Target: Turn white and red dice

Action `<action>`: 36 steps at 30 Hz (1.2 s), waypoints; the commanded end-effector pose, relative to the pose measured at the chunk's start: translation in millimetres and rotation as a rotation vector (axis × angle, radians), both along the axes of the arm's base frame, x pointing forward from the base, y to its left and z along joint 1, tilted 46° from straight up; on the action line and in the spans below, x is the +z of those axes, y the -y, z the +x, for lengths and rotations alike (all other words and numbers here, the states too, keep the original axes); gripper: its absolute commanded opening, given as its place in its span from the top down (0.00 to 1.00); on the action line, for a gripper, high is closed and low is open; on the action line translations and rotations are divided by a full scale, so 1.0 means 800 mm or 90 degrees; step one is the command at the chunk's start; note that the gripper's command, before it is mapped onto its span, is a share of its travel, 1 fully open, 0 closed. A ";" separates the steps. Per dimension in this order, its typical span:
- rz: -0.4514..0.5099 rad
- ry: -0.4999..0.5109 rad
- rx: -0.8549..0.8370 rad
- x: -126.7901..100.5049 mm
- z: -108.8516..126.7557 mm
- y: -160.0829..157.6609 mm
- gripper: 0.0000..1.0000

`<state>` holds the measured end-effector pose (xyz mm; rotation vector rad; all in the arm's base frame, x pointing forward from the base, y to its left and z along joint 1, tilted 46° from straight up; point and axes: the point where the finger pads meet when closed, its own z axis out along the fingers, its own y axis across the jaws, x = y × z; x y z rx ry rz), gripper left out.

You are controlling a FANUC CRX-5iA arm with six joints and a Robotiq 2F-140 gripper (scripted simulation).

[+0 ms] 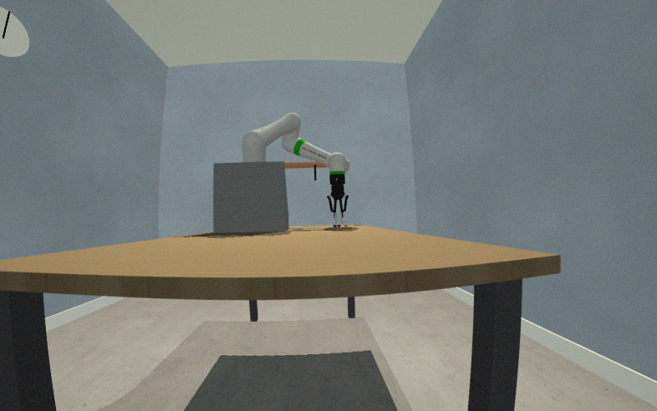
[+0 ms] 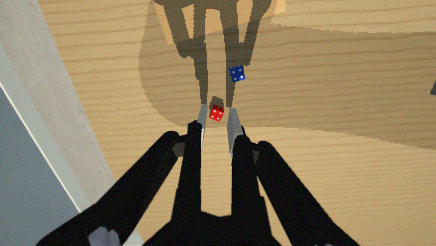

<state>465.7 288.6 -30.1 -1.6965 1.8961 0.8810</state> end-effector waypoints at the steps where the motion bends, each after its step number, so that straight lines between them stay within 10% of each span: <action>1: 0.000 0.000 0.000 0.000 0.000 0.000 0.81; 36: 0.000 0.000 0.000 -0.005 0.000 -0.005 0.81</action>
